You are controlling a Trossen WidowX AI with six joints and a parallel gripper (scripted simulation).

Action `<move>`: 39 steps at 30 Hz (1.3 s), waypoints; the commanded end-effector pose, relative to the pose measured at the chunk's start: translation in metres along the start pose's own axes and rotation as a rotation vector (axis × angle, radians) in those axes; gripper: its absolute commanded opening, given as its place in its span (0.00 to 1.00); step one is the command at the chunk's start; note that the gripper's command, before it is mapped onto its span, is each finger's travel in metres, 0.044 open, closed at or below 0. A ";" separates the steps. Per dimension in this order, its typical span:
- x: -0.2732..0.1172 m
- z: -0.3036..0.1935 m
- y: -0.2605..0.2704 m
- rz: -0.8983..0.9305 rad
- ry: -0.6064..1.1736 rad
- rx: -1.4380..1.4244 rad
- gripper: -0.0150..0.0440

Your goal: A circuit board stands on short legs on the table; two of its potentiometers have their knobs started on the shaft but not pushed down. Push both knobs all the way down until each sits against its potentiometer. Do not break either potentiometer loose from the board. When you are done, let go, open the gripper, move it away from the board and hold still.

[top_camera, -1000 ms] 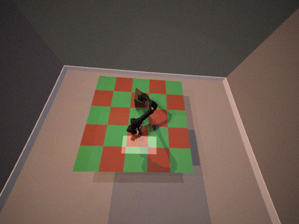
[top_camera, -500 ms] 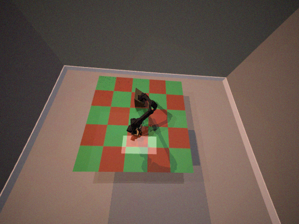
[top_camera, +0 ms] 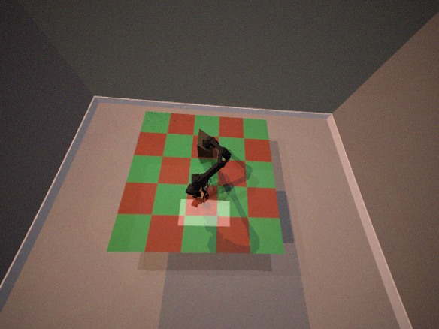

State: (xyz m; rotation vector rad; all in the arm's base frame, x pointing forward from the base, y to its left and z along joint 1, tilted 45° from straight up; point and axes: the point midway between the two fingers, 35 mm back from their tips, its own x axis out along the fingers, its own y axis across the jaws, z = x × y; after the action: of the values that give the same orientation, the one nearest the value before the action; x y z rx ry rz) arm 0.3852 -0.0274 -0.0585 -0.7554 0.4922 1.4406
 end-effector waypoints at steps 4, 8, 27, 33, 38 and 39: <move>0.002 0.002 -0.002 0.022 -0.004 -0.027 0.25; -0.004 0.002 -0.002 0.022 -0.003 -0.027 0.25; -0.014 0.002 0.000 0.025 -0.008 -0.020 0.61; -0.031 0.017 0.043 0.025 -0.004 -0.020 0.88; -0.042 0.038 0.096 0.027 -0.002 -0.021 1.00; -0.043 0.042 0.107 0.027 -0.003 -0.021 1.00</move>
State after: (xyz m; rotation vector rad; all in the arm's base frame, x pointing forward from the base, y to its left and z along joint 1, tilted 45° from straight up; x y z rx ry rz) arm 0.3104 -0.0371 -0.0234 -0.7671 0.4854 1.4676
